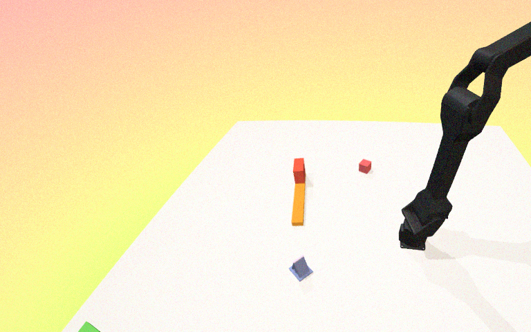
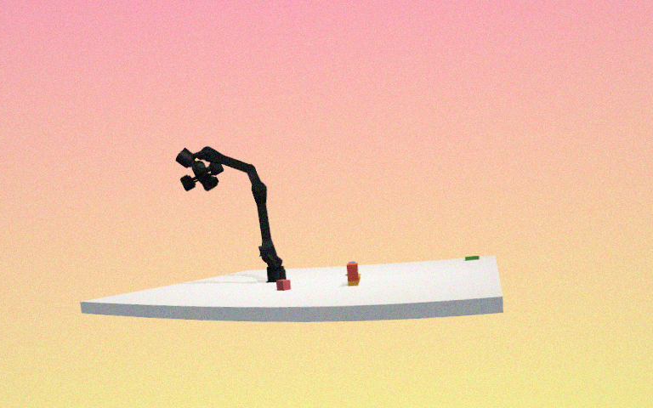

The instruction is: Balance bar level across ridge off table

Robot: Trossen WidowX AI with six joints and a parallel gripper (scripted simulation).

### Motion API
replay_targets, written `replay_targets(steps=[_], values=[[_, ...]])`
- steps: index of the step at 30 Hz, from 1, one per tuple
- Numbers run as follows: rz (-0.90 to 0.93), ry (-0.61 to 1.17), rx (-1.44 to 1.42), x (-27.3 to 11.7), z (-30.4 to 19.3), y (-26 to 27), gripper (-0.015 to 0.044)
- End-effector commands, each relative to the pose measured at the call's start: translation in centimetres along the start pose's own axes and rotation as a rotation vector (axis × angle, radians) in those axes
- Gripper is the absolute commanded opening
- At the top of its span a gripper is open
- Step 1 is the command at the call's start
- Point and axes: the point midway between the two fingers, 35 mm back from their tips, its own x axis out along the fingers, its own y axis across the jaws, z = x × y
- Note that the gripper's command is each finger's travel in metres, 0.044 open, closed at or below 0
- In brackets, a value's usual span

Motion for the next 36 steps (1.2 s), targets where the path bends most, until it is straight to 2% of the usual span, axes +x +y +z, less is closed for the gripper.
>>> replay_targets(steps=[1, 3, 4, 36], values=[[-0.003, 0.000, 0.000, -0.1, 0.0, -0.1, 0.0374], [-0.031, 0.002, -0.004, -0.6, 0.1, -0.7, 0.0321], [-0.052, 0.004, -0.006, -1.0, 0.1, -1.2, 0.0315], [-0.670, -0.018, -0.096, -16.6, 4.7, -11.6, 0.0315]])
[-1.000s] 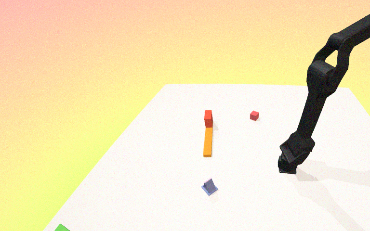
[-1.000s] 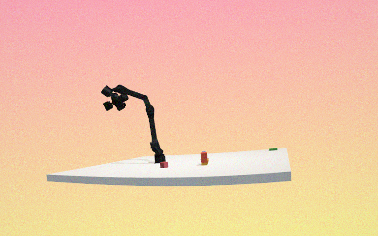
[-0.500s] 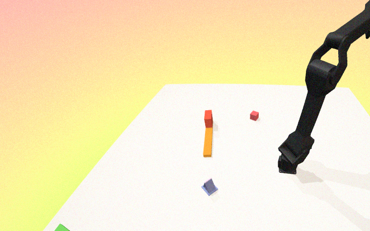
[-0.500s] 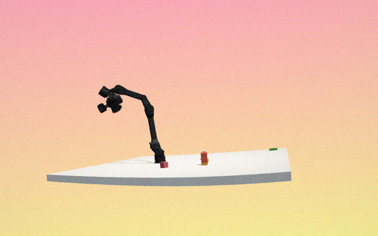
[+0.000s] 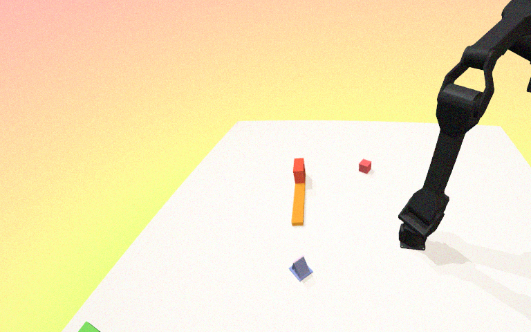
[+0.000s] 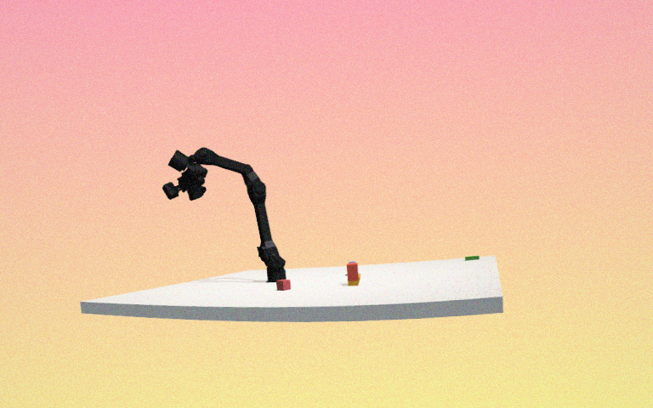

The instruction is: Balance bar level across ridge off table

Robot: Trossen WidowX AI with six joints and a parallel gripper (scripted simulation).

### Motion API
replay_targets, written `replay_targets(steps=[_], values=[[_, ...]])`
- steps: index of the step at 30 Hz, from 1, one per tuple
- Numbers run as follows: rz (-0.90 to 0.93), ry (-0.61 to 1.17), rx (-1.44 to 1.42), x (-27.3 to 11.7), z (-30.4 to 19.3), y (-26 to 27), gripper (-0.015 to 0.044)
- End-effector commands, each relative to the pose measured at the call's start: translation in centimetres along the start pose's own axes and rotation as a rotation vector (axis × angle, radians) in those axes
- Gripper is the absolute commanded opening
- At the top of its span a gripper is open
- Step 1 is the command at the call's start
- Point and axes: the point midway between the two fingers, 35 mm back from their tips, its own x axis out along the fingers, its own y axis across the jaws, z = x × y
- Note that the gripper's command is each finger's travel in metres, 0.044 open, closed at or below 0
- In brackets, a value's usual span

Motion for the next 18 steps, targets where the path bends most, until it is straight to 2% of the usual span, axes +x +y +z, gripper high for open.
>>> replay_targets(steps=[1, 18], values=[[-0.061, -0.008, -0.011, -1.1, 0.7, -1.7, 0.0315], [-0.371, -0.054, -0.115, -8.4, 4.9, -8.8, 0.0315]])
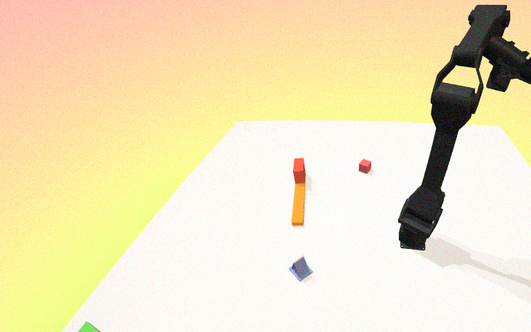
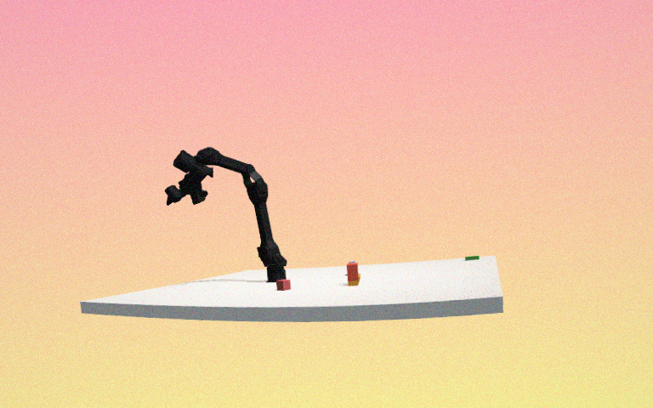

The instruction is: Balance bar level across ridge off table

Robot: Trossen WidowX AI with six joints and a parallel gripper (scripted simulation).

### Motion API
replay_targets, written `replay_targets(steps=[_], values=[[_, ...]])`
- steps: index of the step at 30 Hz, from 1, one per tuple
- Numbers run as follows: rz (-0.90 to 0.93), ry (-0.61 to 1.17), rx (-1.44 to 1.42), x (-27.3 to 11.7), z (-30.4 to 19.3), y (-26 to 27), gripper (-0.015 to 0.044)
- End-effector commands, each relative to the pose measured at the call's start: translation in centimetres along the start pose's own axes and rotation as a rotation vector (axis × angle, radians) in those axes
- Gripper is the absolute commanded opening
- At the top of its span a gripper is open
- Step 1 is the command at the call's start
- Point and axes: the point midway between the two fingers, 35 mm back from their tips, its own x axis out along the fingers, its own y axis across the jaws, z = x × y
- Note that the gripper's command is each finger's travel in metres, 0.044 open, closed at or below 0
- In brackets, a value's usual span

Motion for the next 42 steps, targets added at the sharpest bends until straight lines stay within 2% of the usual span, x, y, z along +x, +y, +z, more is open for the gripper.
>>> replay_targets(steps=[1, 22, 42], values=[[-0.057, -0.013, -0.022, -1.0, 0.9, -1.8, 0.0315], [-0.385, -0.099, -0.218, -9.2, 8.3, -10.5, 0.0315], [-0.649, -0.194, -0.413, -18.7, 16.9, -14.5, 0.0315]])
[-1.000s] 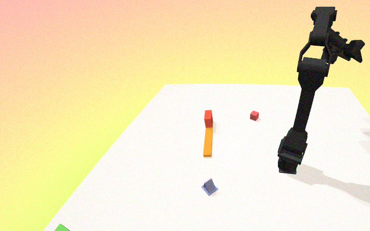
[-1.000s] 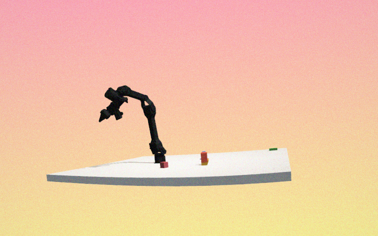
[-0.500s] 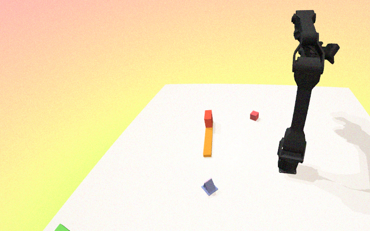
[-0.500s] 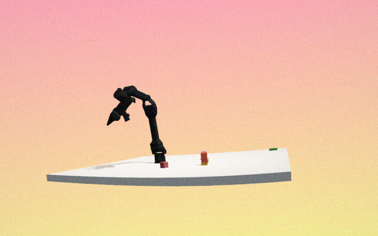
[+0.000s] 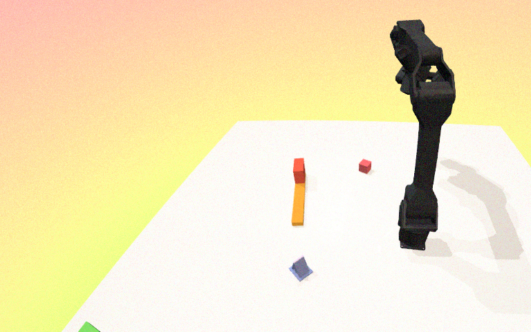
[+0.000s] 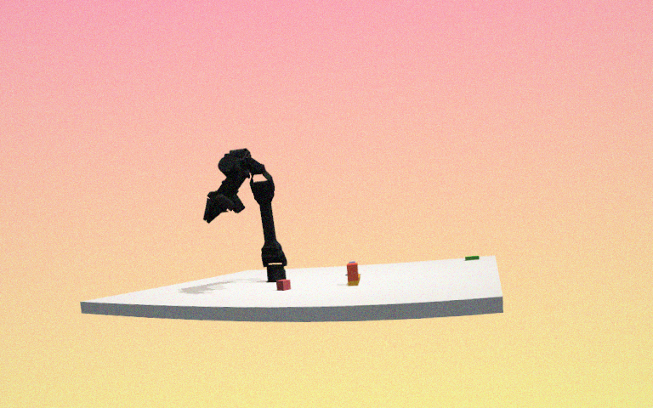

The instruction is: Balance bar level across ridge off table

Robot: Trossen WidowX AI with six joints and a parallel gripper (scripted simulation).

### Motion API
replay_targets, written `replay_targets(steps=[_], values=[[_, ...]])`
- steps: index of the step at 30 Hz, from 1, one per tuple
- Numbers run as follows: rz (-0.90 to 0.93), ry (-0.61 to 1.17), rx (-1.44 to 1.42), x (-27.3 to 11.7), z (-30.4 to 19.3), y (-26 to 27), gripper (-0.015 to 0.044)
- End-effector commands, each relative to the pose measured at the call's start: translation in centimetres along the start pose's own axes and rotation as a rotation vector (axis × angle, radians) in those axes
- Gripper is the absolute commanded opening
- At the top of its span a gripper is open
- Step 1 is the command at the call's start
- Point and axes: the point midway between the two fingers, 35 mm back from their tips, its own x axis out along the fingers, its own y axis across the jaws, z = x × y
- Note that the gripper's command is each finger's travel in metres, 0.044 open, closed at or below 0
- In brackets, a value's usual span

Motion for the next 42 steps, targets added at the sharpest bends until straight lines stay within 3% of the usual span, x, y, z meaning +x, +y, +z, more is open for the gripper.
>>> replay_targets(steps=[1, 21, 42], values=[[-0.038, -0.022, -0.023, -0.6, 1.4, -1.6, 0.0315], [-0.241, -0.155, -0.215, -5.6, 11.1, -9.3, 0.0315], [-0.402, -0.285, -0.488, -12.2, 22.6, -12.7, 0.0315]])
